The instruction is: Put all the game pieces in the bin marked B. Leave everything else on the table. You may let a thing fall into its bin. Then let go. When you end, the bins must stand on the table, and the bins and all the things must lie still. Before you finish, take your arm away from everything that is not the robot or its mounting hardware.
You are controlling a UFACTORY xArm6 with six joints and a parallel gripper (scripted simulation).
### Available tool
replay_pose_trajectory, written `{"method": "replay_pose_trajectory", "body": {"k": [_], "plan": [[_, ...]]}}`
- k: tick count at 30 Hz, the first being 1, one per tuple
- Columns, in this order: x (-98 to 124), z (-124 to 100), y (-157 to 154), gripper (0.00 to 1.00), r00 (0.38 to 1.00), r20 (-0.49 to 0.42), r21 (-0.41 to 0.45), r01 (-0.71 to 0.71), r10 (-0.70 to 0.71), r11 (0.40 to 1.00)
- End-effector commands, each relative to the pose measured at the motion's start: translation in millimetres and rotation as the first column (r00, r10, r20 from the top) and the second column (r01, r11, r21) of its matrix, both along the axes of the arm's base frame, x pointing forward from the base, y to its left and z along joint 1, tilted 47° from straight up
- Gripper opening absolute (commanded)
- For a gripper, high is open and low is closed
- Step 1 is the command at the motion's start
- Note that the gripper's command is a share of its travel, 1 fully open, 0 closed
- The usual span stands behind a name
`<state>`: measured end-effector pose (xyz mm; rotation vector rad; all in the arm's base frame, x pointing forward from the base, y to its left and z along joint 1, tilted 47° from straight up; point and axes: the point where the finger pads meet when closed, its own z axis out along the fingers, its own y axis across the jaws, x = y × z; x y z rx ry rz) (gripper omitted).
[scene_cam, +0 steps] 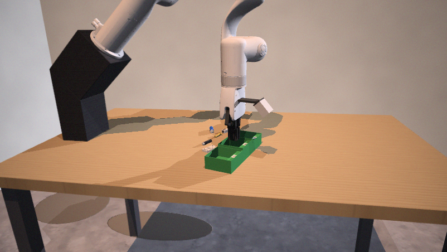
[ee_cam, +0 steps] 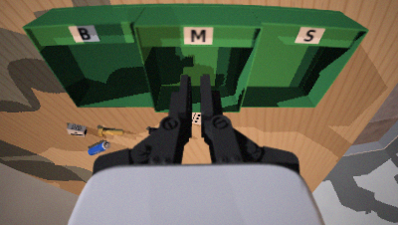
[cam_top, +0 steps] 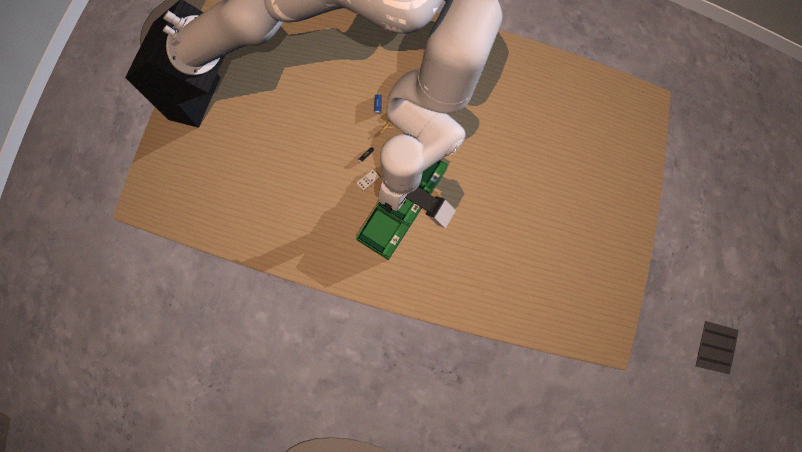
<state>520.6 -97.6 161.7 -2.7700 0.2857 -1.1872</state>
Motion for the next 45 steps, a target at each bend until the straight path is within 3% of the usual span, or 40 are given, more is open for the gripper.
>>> {"method": "replay_pose_trajectory", "body": {"k": [1, 12, 45], "plan": [[10.8, -8.2, 0.1, 0.07, 1.000, 0.007, -0.002, 0.002, -0.002, 1.000], [26.9, -23.3, 0.7, 0.07, 1.000, 0.007, -0.002, 0.002, -0.002, 1.000], [26.9, -23.3, 0.7, 0.07, 1.000, 0.007, -0.002, 0.002, -0.002, 1.000]]}}
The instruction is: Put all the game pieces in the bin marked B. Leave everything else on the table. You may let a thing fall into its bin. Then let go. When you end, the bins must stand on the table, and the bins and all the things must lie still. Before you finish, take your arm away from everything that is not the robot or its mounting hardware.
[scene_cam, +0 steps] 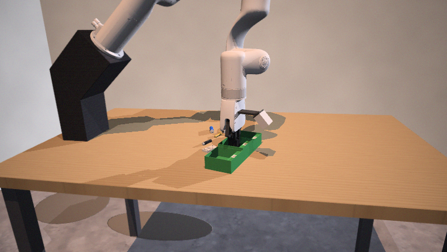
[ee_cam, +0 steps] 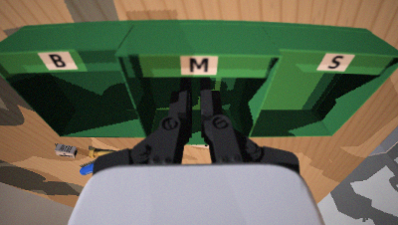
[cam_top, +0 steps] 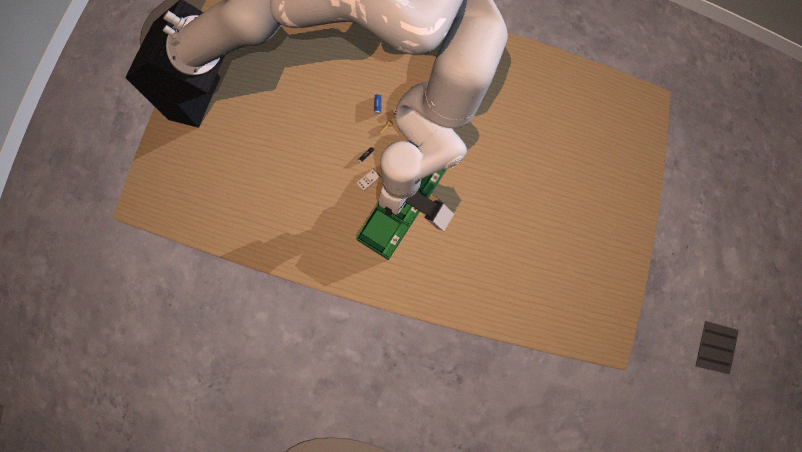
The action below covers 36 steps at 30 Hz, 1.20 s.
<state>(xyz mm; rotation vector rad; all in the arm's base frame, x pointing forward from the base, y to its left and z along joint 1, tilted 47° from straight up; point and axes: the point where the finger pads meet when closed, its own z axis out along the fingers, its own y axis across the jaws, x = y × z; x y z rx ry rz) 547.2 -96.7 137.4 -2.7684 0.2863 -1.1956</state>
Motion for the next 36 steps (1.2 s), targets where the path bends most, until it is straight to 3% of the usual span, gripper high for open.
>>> {"method": "replay_pose_trajectory", "body": {"k": [1, 17, 36], "plan": [[0.3, 1.1, -0.2, 0.07, 1.000, 0.002, 0.000, 0.000, 0.000, 1.000], [0.3, 1.1, -0.2, 0.07, 1.000, 0.002, 0.000, 0.000, 0.000, 1.000], [-16.3, 16.4, -0.8, 0.07, 1.000, 0.002, -0.001, 0.001, 0.000, 1.000]]}}
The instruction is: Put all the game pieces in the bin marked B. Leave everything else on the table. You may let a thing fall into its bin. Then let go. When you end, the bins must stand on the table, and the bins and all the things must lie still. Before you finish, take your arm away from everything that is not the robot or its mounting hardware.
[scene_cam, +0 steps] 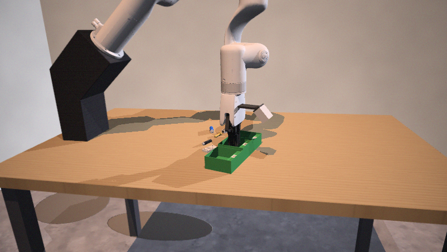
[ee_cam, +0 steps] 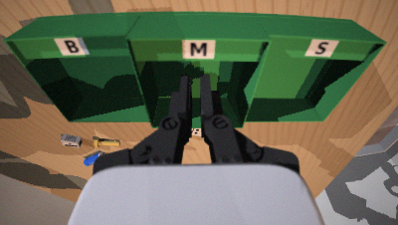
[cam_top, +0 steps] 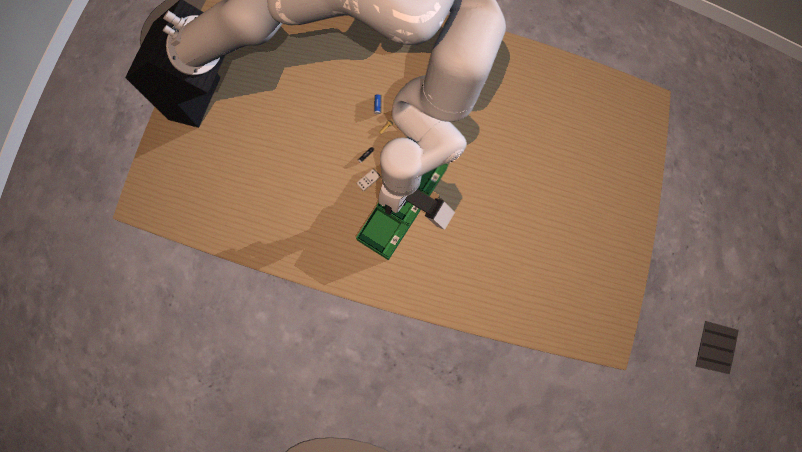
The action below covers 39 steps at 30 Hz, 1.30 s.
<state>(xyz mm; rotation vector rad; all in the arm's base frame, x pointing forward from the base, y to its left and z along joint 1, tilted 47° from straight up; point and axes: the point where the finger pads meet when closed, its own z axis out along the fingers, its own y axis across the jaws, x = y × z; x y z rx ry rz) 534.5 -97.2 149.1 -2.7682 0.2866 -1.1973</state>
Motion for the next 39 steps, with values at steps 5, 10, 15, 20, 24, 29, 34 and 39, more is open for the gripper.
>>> {"method": "replay_pose_trajectory", "body": {"k": [5, 10, 15, 20, 24, 29, 34, 39], "plan": [[-8.4, 9.2, -0.5, 0.07, 1.000, 0.001, 0.000, 0.000, 0.000, 1.000], [-14.8, 15.1, -0.8, 0.07, 1.000, 0.001, 0.000, 0.000, 0.000, 1.000], [-29.4, 28.8, -1.4, 0.07, 1.000, 0.001, 0.000, 0.000, 0.000, 1.000], [-30.4, 29.7, -1.4, 0.07, 1.000, 0.001, 0.000, 0.000, 0.000, 1.000], [-30.4, 29.7, -1.4, 0.07, 1.000, 0.001, 0.000, 0.000, 0.000, 1.000], [-26.7, 34.4, 17.8, 0.07, 1.000, 0.001, 0.000, 0.000, 0.000, 1.000], [-22.2, 40.2, 41.7, 0.07, 1.000, 0.001, 0.000, 0.000, 0.000, 1.000], [-17.7, 46.1, 65.6, 0.07, 1.000, 0.001, 0.000, 0.000, 0.000, 1.000]]}}
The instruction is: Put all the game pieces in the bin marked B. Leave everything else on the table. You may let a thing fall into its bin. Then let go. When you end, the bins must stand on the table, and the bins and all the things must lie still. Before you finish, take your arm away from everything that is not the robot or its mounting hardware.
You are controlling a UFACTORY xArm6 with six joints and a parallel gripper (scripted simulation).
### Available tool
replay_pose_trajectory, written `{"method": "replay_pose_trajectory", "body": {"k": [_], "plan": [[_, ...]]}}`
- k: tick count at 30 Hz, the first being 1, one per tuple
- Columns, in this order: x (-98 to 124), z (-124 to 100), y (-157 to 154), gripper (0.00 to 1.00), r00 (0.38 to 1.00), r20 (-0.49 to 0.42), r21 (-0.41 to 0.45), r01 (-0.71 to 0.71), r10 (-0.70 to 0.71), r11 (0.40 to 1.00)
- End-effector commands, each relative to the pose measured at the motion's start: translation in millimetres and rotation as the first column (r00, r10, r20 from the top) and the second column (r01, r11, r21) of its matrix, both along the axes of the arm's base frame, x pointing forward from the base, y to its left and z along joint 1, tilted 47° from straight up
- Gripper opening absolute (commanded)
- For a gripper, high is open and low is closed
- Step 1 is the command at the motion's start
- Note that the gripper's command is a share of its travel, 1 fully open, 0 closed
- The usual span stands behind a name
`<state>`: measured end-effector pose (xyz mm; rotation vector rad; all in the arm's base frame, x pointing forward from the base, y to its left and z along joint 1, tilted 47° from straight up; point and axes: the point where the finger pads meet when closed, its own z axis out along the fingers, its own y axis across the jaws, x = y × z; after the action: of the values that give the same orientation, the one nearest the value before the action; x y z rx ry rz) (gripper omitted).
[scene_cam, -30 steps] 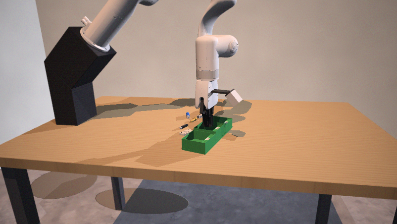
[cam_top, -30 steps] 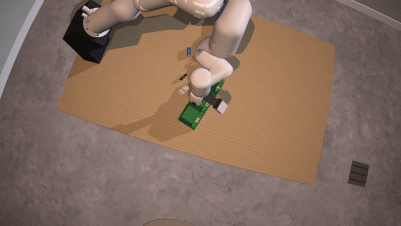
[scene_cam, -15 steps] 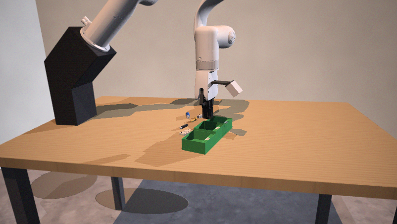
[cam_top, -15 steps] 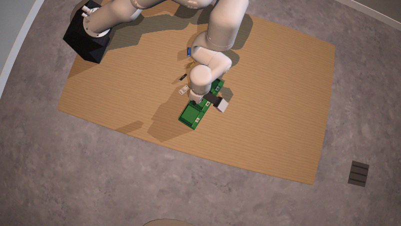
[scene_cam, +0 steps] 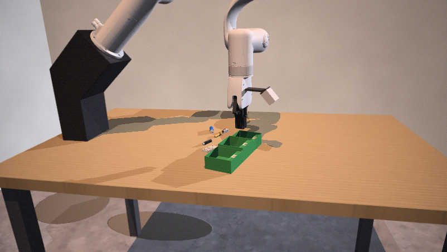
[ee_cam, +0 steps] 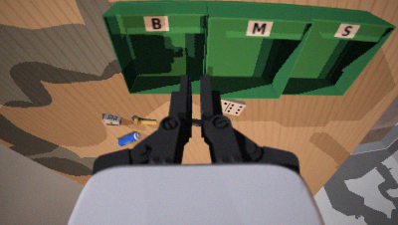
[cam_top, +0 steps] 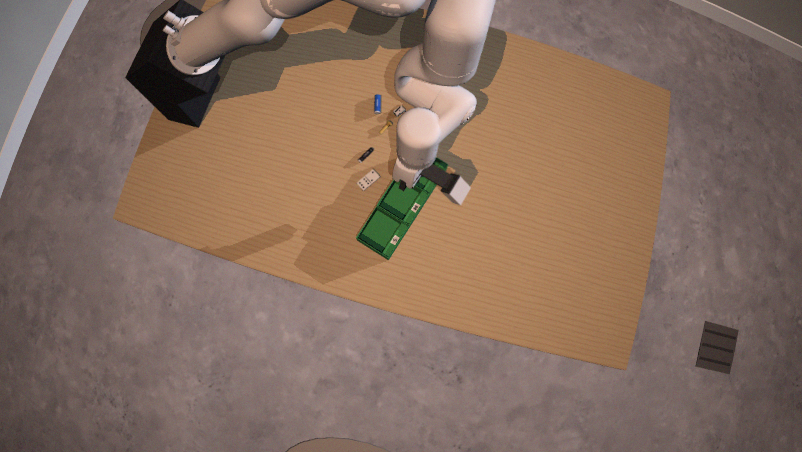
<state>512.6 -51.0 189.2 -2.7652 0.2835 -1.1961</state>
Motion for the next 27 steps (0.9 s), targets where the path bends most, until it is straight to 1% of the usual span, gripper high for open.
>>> {"method": "replay_pose_trajectory", "body": {"k": [1, 3, 5, 11, 27], "plan": [[5.1, 7.1, 24.2, 0.07, 1.000, 0.001, -0.002, 0.003, -0.003, 1.000], [5.1, 7.1, 24.2, 0.07, 1.000, 0.001, -0.002, 0.003, -0.003, 1.000], [6.8, 9.3, 33.1, 0.07, 1.000, 0.001, -0.002, 0.003, -0.003, 1.000], [6.8, 9.3, 33.1, 0.07, 1.000, 0.001, -0.002, 0.003, -0.003, 1.000], [34.1, -16.0, 34.1, 0.07, 1.000, 0.000, -0.002, 0.003, -0.003, 1.000]]}}
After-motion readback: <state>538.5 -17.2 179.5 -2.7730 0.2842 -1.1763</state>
